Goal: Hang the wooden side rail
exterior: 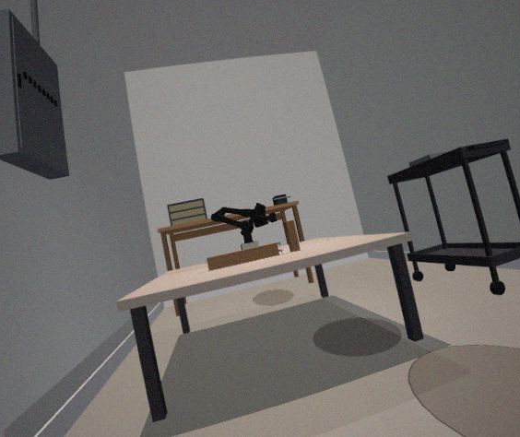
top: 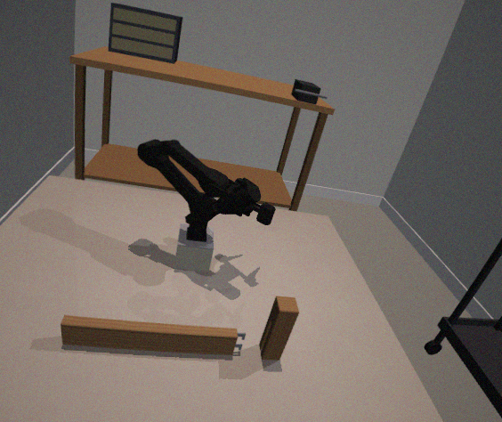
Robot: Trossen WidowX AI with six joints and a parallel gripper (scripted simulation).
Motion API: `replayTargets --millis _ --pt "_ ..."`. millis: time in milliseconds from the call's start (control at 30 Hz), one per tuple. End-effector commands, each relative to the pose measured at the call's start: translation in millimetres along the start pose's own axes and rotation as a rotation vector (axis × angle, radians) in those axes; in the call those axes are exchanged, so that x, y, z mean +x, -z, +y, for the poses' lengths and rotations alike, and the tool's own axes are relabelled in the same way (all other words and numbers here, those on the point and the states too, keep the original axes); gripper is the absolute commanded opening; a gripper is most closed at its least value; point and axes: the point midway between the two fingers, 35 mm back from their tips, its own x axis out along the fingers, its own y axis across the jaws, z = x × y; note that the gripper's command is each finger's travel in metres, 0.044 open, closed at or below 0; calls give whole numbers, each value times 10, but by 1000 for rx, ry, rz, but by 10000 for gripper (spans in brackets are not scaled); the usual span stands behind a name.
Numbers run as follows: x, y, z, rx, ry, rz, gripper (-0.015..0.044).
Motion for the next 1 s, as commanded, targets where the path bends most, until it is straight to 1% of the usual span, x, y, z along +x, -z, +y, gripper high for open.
replayTargets --millis 0,33,233,333,400,600,800,967 --pt "-5 -20 -4 0 0 0 426" --pt "-13 -54 -9 0 0 0 440" --pt "-120 -460 -41 0 0 0 440" --pt "-126 -480 -41 0 0 0 440" --pt "-91 -349 -124 2 25 5 440" --pt "-160 17 -806 86 271 82 440" --pt "-416 459 -1362 180 533 143 440" --pt "-626 715 -1591 235 683 169 440"
